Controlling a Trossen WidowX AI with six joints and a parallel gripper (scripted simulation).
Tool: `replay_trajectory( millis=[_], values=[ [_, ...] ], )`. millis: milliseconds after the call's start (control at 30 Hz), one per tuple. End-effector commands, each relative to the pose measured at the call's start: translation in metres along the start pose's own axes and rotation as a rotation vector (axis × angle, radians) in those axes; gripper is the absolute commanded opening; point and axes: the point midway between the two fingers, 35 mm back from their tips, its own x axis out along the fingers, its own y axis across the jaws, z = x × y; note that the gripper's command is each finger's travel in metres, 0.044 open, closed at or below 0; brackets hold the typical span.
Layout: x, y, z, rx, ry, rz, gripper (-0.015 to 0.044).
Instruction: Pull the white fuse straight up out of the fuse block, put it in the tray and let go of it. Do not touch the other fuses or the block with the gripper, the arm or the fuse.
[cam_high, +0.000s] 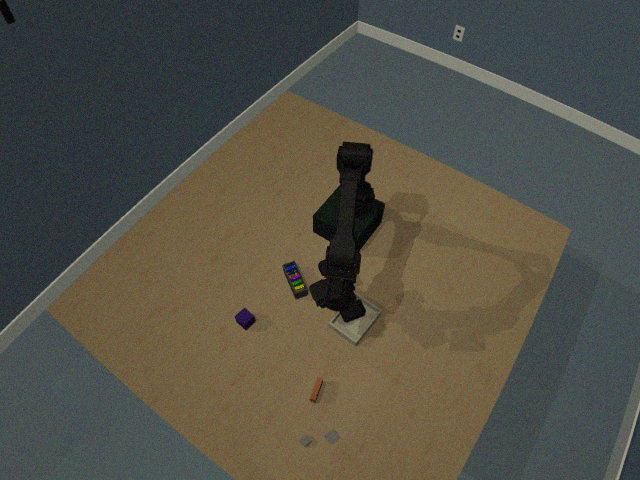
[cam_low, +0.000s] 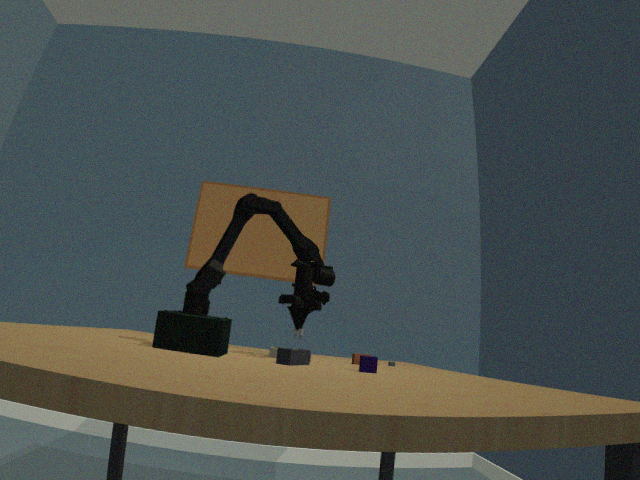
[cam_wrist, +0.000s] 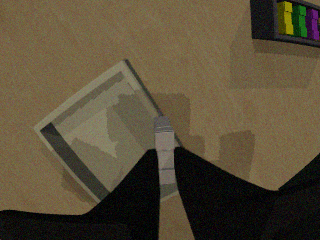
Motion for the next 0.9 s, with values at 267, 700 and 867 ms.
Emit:
replay_trajectory(
  millis=[267, 700, 867],
  values=[
    [0.001, 0.036, -0.039, 0.002, 0.002, 0.000, 0.0000],
    [0.019, 0.036, -0.038, 0.002, 0.002, 0.000, 0.0000],
    [0.027, 0.036, -0.039, 0.002, 0.001, 0.000, 0.0000]
  ],
)
